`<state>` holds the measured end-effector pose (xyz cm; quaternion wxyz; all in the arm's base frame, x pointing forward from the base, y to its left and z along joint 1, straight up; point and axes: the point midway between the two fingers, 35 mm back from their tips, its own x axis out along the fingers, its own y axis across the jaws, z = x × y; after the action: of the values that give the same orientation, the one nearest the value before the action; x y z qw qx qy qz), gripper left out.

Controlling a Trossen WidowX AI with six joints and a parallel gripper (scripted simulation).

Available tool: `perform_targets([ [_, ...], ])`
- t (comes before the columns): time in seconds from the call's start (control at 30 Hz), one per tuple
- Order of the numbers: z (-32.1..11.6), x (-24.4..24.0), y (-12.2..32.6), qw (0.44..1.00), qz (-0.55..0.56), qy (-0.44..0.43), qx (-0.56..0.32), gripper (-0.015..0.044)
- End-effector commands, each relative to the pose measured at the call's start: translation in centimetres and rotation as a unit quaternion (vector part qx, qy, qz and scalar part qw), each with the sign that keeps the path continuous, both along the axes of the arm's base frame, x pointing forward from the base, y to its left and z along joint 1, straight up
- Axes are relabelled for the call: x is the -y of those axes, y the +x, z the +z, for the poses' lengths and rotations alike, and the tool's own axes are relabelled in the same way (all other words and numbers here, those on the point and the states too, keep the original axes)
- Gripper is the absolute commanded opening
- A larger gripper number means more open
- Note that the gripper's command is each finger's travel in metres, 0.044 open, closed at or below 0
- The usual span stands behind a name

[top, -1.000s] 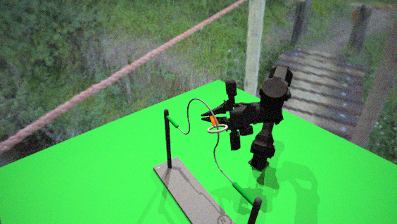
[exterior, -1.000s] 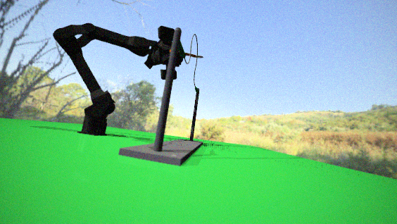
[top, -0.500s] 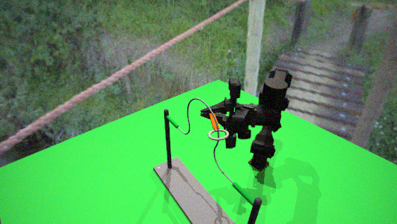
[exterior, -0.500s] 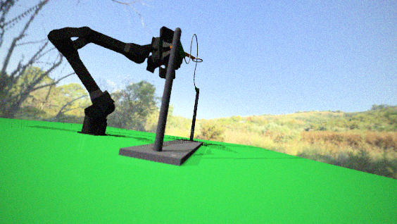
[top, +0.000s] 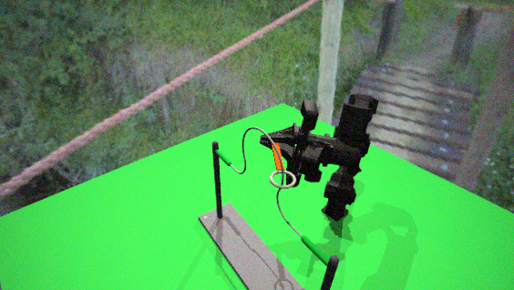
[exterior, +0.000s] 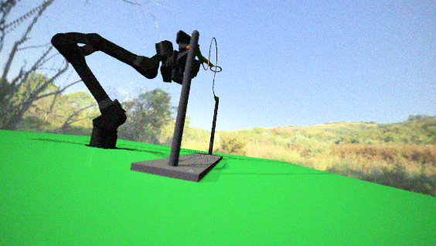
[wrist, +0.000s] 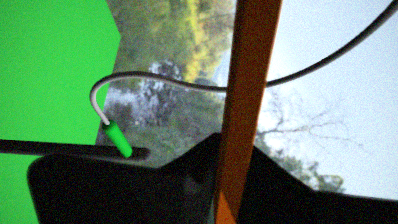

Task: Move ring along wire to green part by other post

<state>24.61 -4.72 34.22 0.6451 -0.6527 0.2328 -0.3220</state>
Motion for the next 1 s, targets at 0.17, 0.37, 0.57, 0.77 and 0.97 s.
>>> perform_targets([
  [0.17,0.2,0.0,0.0,0.998,-0.001,-0.063,-0.011,-0.0150],
  [0.37,0.3,0.0,0.0,0.995,-0.001,-0.094,-0.015,-0.0150],
  [0.57,0.2,0.1,0.0,0.993,-0.002,-0.116,-0.018,-0.0150],
  [0.77,-0.3,0.2,0.0,0.993,-0.002,-0.120,-0.018,-0.0150],
  [0.97,-1.3,0.6,-0.1,0.995,-0.002,-0.101,-0.016,-0.0150],
])
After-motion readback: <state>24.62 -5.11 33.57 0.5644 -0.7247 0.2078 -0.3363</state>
